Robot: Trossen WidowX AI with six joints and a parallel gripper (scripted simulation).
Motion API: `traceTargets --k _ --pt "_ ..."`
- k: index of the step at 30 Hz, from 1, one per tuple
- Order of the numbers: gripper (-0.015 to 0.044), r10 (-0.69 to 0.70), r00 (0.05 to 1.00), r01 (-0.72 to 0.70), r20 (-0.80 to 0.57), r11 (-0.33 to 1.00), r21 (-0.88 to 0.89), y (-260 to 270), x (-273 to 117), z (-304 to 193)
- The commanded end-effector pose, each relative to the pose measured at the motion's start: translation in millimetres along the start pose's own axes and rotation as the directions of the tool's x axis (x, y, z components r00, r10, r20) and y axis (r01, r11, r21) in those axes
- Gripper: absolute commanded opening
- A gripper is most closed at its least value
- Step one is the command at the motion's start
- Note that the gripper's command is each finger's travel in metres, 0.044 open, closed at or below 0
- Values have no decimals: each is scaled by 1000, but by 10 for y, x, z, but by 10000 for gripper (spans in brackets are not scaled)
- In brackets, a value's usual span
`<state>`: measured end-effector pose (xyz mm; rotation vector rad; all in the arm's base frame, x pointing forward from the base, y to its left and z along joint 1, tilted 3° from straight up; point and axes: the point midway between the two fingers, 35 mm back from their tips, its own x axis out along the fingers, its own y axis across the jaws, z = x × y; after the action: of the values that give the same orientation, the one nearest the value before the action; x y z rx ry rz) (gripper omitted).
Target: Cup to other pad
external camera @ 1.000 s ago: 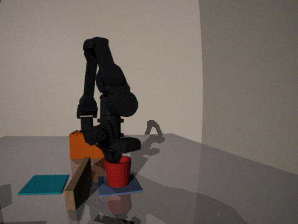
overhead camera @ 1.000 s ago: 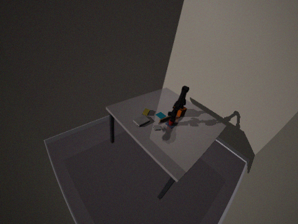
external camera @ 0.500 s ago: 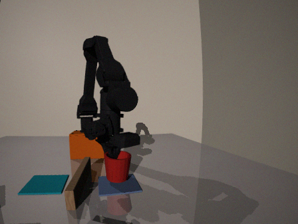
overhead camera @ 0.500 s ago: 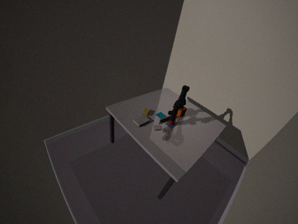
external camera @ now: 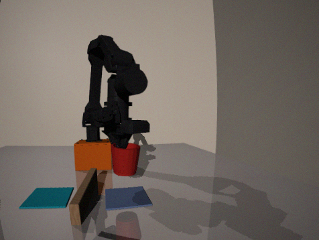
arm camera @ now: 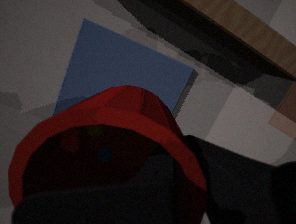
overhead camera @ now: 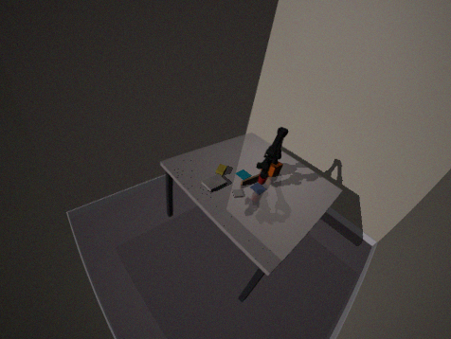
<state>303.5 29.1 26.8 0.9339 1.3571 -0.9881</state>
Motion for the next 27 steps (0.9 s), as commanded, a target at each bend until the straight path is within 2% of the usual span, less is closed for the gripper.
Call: traceTargets --k 1,27 --pt "0 9 1000 -9 6 1000 5 -2 -59 -2" --pt "0 6 1000 -6 2 1000 0 -17 -41 6"
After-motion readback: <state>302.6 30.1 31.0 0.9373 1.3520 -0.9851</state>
